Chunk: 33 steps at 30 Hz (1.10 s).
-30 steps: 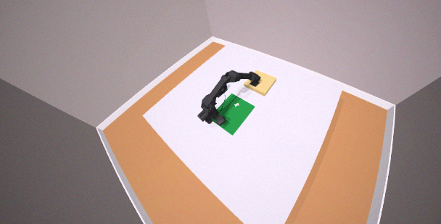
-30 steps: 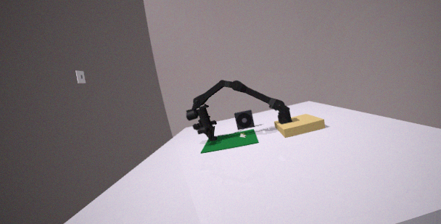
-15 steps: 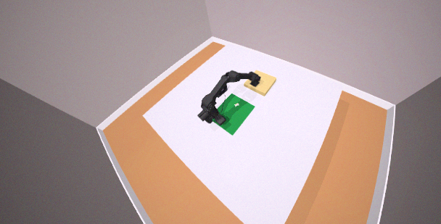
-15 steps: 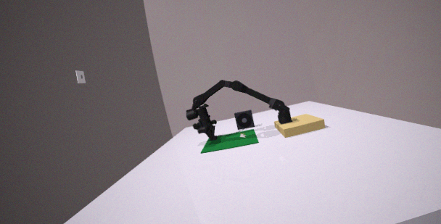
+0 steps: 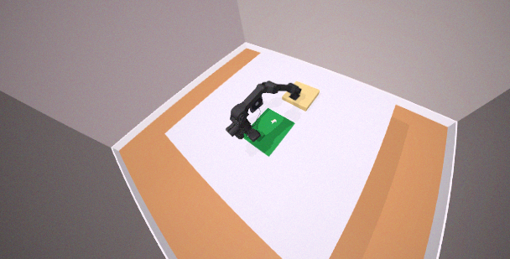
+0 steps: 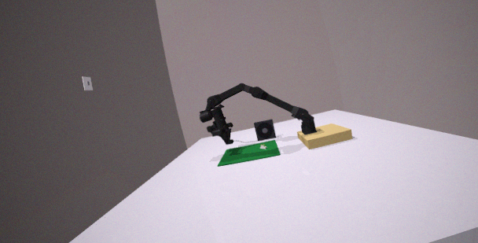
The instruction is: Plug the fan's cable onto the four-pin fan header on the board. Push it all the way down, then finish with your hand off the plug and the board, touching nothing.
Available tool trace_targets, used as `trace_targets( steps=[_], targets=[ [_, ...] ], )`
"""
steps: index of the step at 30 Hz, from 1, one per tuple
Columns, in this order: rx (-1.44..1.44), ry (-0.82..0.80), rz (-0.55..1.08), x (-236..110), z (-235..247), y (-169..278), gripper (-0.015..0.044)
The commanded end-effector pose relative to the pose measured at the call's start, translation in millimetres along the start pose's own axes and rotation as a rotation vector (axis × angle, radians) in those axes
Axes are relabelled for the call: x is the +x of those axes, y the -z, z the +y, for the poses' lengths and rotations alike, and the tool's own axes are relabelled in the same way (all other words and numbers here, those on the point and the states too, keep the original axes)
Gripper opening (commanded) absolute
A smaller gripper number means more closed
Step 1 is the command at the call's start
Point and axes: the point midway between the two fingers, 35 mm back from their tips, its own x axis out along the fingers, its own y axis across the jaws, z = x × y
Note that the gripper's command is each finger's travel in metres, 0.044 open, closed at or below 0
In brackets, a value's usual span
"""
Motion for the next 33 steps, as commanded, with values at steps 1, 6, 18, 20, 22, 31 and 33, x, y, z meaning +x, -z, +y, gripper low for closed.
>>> trace_targets(
  steps=[1, 6, 18, 20, 22, 31, 33],
  targets=[
    [0.001, -0.002, -0.008, -13.6, 0.2, 1.2, 0.0],
    [0.011, -0.002, -0.009, -18.4, 0.8, 3.5, 0.0],
    [0.196, -0.004, -0.032, -22.6, 11.1, 25.4, 0.0],
    [0.226, -0.005, -0.035, -22.8, 12.7, 29.6, 0.0],
    [0.257, -0.006, -0.039, -22.9, 14.2, 33.9, 0.0],
    [0.395, -0.013, -0.055, -21.5, 20.3, 55.2, 0.0],
    [0.426, -0.014, -0.058, -20.8, 21.5, 60.3, 0.0]
  ],
)
